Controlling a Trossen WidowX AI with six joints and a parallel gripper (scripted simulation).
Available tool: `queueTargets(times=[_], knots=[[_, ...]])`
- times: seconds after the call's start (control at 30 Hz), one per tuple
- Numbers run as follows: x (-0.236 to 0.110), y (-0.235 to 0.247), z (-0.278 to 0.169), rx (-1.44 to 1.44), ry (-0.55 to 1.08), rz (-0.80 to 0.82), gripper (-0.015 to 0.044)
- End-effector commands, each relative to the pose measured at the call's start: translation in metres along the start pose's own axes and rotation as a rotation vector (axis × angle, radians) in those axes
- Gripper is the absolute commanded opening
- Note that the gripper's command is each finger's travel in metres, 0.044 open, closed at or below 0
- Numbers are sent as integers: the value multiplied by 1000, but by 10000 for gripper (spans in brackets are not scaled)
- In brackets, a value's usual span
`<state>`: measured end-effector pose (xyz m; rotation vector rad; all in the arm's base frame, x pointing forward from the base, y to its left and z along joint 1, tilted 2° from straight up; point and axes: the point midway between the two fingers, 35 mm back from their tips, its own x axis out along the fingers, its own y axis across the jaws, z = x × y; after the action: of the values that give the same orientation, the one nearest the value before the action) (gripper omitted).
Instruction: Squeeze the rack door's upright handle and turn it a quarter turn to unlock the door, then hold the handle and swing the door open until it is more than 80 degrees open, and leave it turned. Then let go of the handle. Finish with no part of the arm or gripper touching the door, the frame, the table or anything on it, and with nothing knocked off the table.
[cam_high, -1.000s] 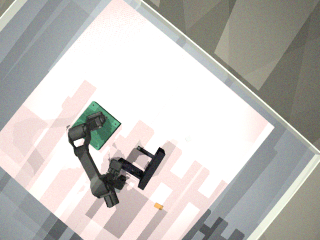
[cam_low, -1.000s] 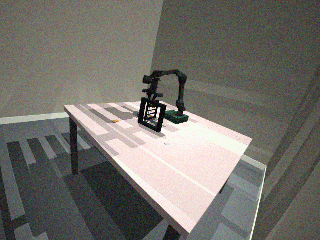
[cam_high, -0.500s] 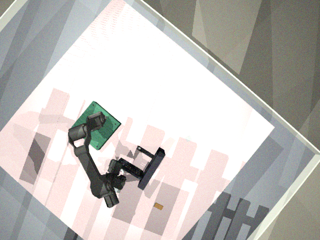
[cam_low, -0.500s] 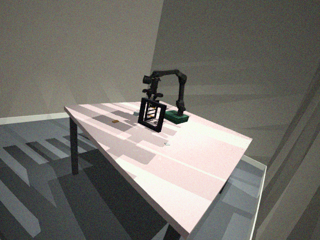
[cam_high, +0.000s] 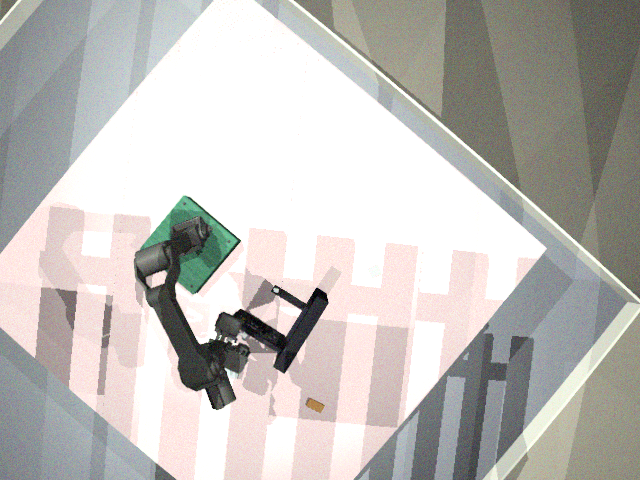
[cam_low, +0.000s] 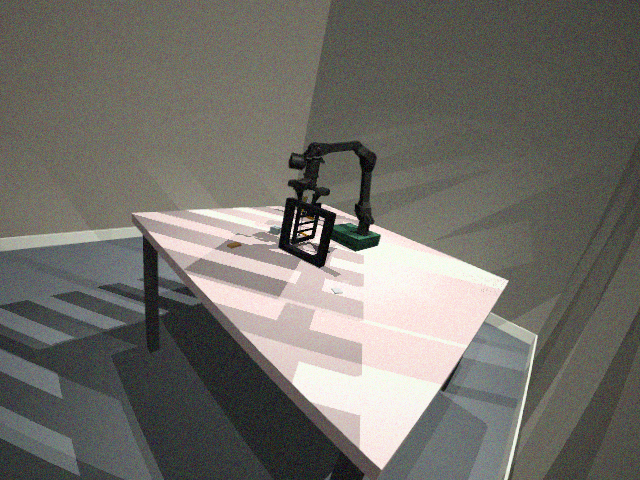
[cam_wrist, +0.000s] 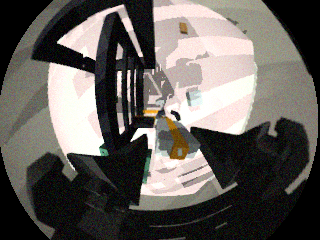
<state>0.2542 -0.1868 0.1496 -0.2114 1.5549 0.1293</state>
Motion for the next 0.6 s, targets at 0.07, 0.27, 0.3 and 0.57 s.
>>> queueTargets(times=[0.07,0.27,0.3,0.57], knots=[[-10,-2,2,-4,-9,-5,292],[-17,-2,2,-4,-9,-5,292],[-18,-2,2,-4,-9,-5,292],[-27,-2,2,-4,-9,-5,292]])
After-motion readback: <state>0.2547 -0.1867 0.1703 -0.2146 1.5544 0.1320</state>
